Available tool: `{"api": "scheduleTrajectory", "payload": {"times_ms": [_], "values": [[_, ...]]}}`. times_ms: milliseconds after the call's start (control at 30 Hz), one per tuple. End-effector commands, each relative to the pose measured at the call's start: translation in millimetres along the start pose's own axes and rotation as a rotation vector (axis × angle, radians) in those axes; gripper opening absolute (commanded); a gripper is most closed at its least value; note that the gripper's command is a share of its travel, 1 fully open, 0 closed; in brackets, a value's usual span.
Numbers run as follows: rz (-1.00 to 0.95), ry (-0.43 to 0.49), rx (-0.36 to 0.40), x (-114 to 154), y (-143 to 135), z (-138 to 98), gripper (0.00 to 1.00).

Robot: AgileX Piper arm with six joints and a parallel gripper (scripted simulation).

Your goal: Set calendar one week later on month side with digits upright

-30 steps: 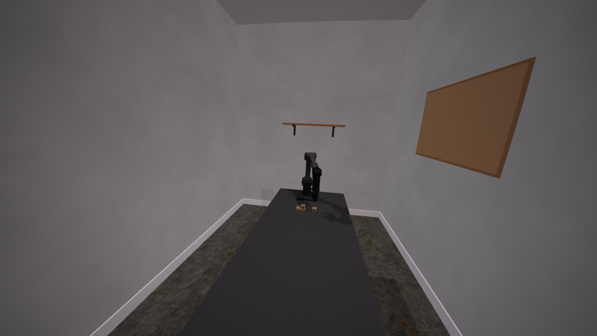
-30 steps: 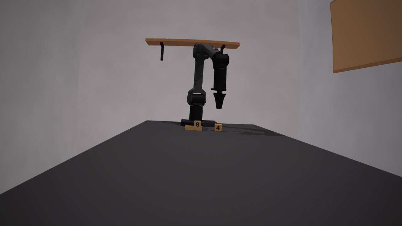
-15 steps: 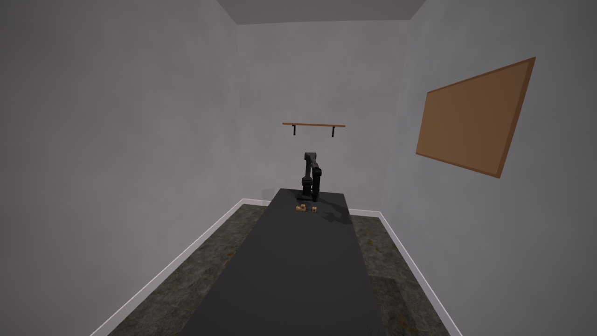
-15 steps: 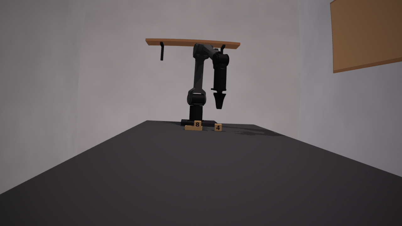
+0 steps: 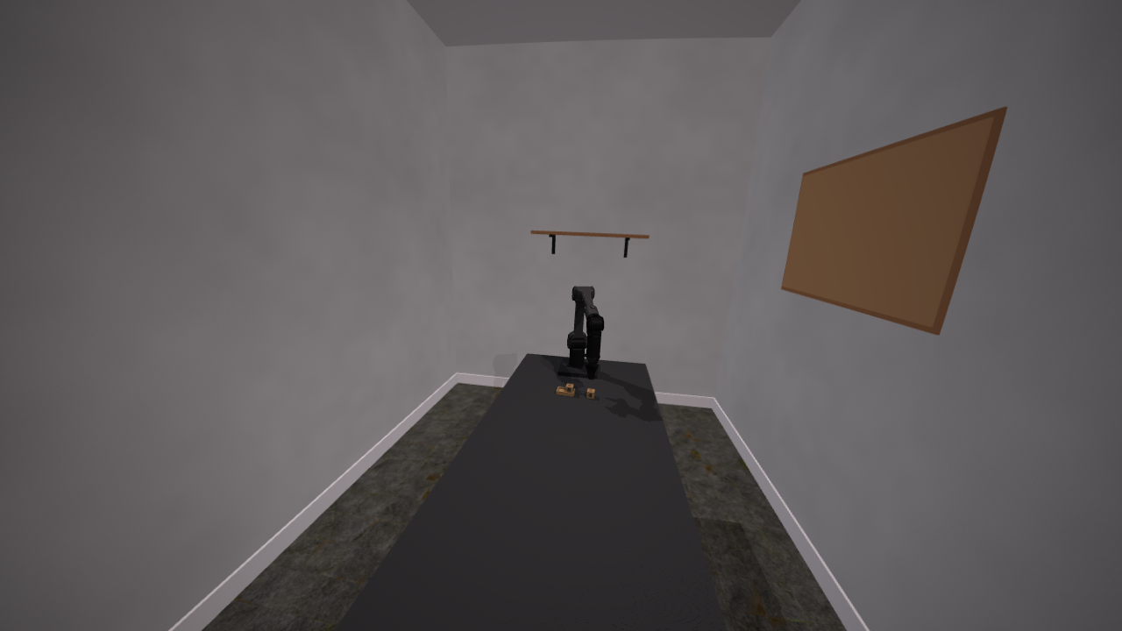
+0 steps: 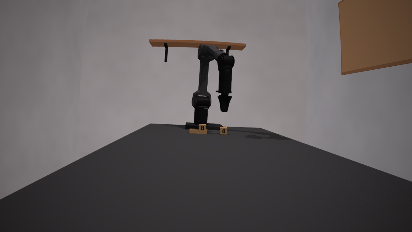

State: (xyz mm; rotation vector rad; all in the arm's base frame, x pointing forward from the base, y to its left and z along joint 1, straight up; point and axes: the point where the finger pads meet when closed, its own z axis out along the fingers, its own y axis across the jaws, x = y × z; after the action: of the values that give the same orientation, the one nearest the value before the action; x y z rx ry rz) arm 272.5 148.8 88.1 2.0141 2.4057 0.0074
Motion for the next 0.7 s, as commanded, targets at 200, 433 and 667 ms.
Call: {"api": "scheduleTrajectory", "payload": {"times_ms": [200,433,667], "values": [[-0.151,0.002,-0.003,-5,0,-1,1.0],[-0.45,0.002,-0.003,-14,1,-1,1.0],[-0.867,0.002,-0.004,-27,1,-1,1.0]]}}
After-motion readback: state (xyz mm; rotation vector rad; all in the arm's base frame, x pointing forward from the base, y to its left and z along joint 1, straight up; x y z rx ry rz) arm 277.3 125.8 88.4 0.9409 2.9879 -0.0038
